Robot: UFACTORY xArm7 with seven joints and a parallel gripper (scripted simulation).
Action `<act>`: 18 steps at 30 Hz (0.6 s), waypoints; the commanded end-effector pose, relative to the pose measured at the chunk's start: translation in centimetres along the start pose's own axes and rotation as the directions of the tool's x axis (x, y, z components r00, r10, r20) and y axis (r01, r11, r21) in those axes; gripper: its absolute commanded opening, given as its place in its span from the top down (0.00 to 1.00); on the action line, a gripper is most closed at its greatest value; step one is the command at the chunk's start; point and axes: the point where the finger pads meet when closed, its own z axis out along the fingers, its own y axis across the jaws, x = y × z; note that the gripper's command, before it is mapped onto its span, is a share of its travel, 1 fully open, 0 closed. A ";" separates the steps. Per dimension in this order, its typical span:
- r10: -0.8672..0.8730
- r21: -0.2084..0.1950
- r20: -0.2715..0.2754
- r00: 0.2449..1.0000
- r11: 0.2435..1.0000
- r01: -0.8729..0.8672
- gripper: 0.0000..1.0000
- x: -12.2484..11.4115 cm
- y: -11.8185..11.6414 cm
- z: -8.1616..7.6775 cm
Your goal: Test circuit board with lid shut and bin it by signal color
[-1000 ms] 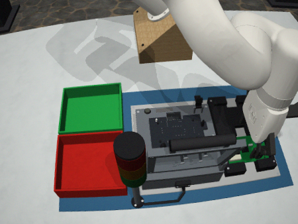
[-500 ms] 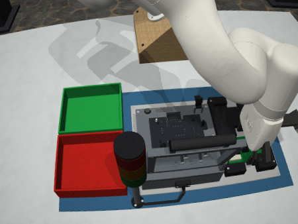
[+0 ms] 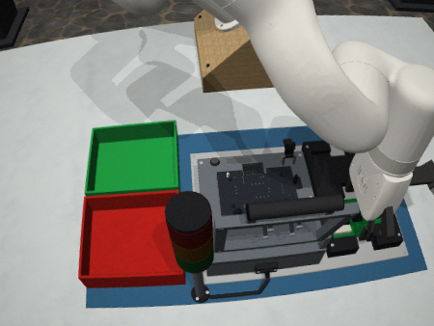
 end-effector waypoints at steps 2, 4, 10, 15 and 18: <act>0.000 -0.003 -0.003 1.000 1.000 0.000 0.00 0.1 0.1 -0.1; 0.000 -0.003 -0.003 1.000 1.000 0.000 0.00 0.1 0.1 0.0; 0.000 -0.003 -0.003 1.000 1.000 0.000 0.00 0.1 0.1 0.6; 0.000 -0.003 -0.003 1.000 1.000 0.000 0.00 0.2 0.1 1.0; 0.000 -0.003 -0.003 1.000 1.000 0.000 0.00 0.2 0.1 1.1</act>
